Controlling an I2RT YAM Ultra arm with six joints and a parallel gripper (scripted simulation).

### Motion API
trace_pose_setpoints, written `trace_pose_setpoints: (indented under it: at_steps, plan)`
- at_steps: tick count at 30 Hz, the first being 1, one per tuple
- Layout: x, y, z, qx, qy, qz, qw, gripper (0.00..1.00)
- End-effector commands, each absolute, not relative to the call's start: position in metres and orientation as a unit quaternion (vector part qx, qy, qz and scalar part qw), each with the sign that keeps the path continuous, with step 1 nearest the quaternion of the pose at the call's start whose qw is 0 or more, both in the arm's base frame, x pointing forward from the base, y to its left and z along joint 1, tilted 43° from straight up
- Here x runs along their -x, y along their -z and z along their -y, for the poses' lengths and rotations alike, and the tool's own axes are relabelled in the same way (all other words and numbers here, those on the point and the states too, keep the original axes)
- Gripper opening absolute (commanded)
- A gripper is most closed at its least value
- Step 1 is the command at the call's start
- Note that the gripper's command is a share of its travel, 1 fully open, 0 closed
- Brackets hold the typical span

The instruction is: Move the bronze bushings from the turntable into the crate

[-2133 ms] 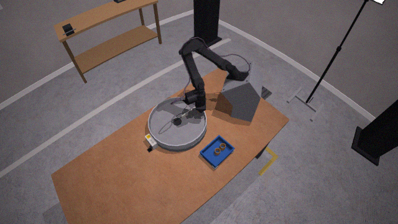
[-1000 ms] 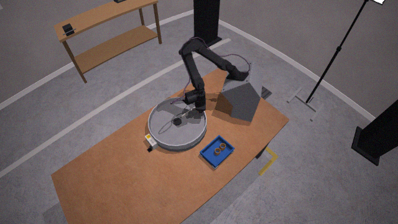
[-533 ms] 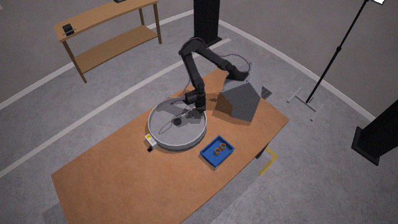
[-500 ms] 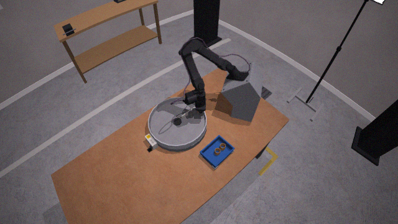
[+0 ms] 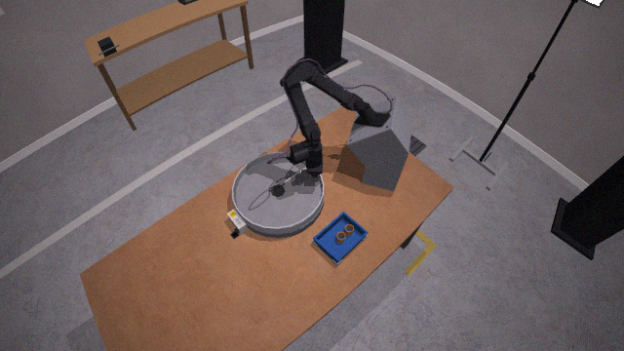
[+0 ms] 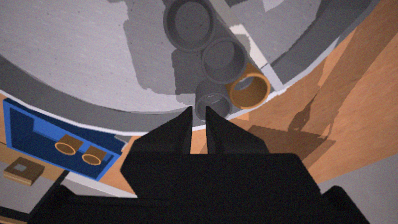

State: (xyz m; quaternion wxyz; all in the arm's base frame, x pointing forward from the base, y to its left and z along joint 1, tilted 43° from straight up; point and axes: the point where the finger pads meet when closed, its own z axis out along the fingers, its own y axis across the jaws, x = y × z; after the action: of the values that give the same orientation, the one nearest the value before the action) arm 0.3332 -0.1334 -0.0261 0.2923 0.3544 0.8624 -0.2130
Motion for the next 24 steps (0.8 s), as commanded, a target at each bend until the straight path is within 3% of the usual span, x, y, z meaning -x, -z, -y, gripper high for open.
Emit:
trace_pose_setpoints:
  at_steps: [1,24]
  plan:
    - [-0.3426,0.0196,0.1301,-0.347,0.210,-0.861,0.306,0.15]
    - [-0.3328,0.0267,0.1289,-0.345,0.213,-0.865,0.296,0.15]
